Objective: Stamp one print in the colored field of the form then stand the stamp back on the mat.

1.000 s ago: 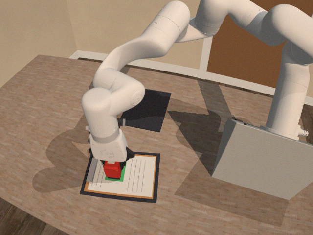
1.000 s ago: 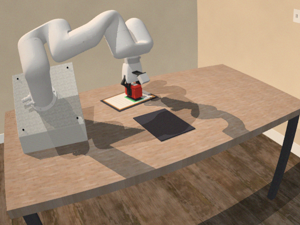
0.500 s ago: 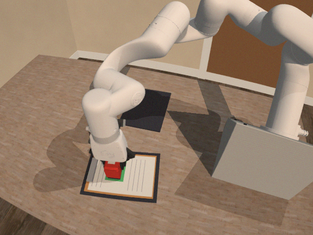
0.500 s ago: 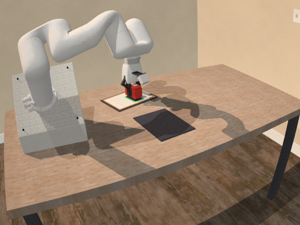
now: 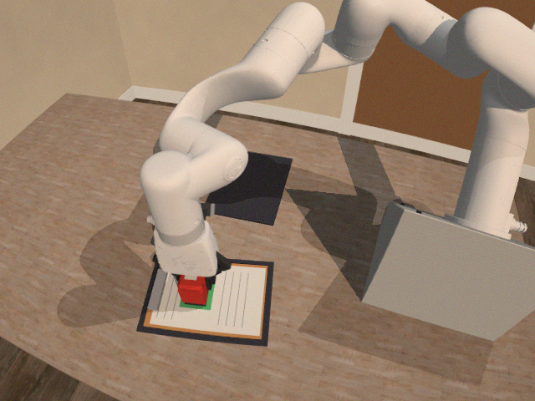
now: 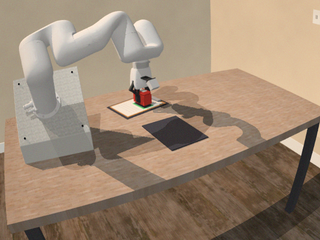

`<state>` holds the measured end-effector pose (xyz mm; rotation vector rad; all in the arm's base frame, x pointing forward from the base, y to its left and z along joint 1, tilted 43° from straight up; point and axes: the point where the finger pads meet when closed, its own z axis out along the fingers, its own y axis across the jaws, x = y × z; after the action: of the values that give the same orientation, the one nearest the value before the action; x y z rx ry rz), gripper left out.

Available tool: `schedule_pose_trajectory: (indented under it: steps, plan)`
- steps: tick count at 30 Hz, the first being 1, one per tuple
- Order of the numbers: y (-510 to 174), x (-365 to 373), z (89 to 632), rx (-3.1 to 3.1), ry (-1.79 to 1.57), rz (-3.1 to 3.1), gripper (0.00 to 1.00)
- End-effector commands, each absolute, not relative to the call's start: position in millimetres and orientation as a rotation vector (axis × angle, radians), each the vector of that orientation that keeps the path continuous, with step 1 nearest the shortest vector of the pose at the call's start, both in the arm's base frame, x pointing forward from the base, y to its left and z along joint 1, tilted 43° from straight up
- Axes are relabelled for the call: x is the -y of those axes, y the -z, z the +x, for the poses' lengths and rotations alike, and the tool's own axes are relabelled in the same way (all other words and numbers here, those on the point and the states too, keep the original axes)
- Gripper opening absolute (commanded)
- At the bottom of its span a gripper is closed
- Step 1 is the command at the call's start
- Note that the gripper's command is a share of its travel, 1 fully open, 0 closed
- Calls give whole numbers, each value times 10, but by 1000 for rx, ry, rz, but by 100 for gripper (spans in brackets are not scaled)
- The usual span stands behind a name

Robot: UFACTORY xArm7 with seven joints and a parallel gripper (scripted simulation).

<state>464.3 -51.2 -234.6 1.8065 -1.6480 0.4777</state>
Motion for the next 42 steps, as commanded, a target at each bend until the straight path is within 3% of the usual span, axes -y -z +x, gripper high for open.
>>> schedule_pose_trajectory:
  steps: [1,42]
  plan:
    - [2311,470,4662,1649,-479,1809,28]
    - [1862,57,4759,1649,-479,1809,28]
